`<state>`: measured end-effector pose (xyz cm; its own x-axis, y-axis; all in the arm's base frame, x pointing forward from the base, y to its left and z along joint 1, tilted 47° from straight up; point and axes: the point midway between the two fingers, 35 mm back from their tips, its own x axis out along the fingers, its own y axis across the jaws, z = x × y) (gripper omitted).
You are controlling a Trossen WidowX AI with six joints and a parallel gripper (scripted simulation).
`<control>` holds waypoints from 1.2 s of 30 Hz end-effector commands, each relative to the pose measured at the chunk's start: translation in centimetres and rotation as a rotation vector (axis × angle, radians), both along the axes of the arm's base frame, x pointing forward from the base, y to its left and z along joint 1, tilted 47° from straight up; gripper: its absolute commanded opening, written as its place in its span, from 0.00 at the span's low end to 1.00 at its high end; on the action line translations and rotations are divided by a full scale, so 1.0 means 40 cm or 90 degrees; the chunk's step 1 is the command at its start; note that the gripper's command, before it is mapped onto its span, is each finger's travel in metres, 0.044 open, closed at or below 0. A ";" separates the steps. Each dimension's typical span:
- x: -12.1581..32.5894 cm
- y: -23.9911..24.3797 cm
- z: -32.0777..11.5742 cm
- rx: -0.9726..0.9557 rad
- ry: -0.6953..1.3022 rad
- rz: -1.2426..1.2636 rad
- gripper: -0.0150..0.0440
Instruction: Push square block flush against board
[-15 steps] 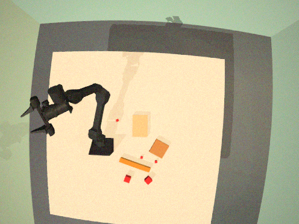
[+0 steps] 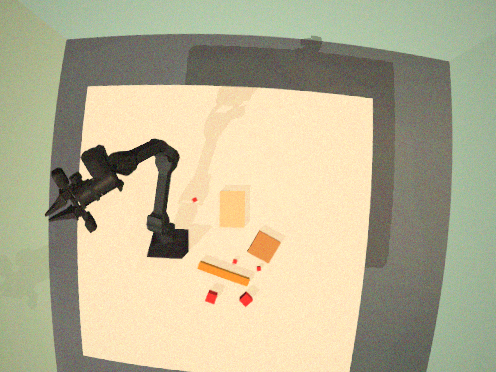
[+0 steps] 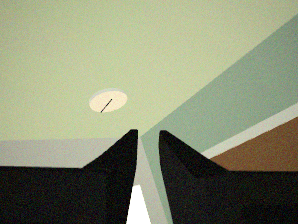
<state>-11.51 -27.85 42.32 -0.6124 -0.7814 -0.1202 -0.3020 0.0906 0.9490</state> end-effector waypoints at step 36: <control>0.332 -0.193 -0.255 0.360 0.297 0.393 0.25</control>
